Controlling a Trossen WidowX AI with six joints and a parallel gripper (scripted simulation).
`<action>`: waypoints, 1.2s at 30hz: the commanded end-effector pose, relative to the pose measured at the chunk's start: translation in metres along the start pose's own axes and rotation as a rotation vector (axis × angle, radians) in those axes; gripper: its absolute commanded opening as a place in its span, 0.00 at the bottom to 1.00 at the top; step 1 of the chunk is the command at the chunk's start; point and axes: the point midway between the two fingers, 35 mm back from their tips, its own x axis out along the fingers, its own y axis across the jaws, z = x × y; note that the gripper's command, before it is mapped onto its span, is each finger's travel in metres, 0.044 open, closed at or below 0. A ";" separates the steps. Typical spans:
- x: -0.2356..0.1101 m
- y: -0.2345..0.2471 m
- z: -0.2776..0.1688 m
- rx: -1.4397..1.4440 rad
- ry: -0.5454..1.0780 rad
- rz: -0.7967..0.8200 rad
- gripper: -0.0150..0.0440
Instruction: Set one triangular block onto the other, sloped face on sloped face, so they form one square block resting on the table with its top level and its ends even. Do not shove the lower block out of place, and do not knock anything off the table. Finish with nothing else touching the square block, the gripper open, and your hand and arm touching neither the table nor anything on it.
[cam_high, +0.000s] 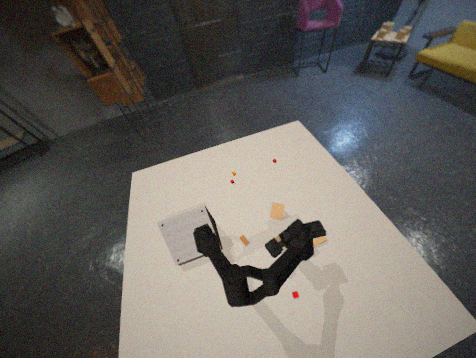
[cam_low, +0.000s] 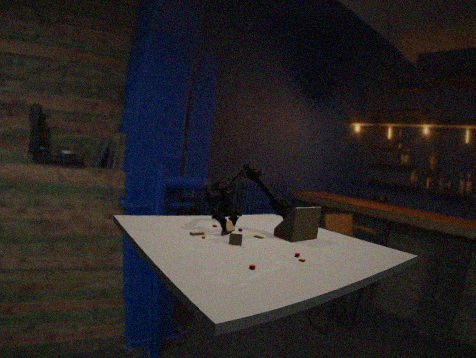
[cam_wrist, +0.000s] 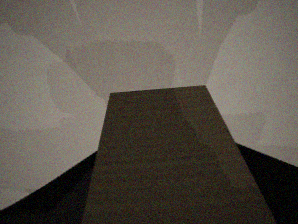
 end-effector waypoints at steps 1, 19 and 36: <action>-0.004 0.002 0.006 -0.002 0.086 0.006 0.25; -0.011 0.001 0.038 0.000 0.553 0.007 0.25; -0.009 -0.001 0.042 0.005 0.594 -0.001 0.83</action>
